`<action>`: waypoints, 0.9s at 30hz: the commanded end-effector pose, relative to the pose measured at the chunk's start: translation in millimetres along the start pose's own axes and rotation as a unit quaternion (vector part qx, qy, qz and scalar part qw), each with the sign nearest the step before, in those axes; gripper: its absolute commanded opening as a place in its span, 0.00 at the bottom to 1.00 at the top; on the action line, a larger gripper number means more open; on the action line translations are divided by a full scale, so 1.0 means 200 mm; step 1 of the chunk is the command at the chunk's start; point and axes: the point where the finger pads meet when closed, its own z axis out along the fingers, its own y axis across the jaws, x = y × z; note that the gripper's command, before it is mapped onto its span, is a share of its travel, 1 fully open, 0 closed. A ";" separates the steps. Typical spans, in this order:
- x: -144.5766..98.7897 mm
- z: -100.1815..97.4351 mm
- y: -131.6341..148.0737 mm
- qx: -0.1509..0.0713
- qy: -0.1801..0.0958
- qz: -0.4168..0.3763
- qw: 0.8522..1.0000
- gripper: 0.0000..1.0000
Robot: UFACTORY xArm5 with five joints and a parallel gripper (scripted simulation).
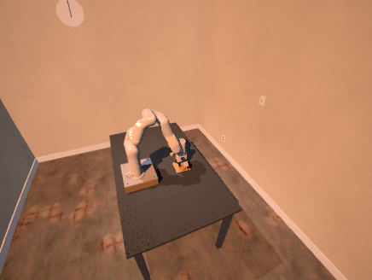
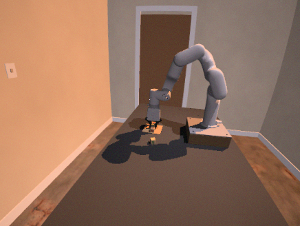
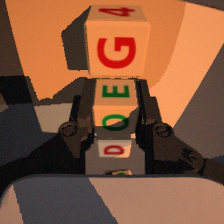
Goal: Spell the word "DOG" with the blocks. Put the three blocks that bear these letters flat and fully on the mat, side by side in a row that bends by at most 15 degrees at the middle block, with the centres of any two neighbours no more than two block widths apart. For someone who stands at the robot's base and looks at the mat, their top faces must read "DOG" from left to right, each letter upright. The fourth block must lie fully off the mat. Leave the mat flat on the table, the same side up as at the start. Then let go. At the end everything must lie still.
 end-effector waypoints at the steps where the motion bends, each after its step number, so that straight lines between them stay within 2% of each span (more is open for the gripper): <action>1: 0.00 0.00 -0.01 0.002 0.000 0.000 1.000 0.27; 27: 0.00 0.02 -0.01 0.002 0.000 0.000 1.000 0.27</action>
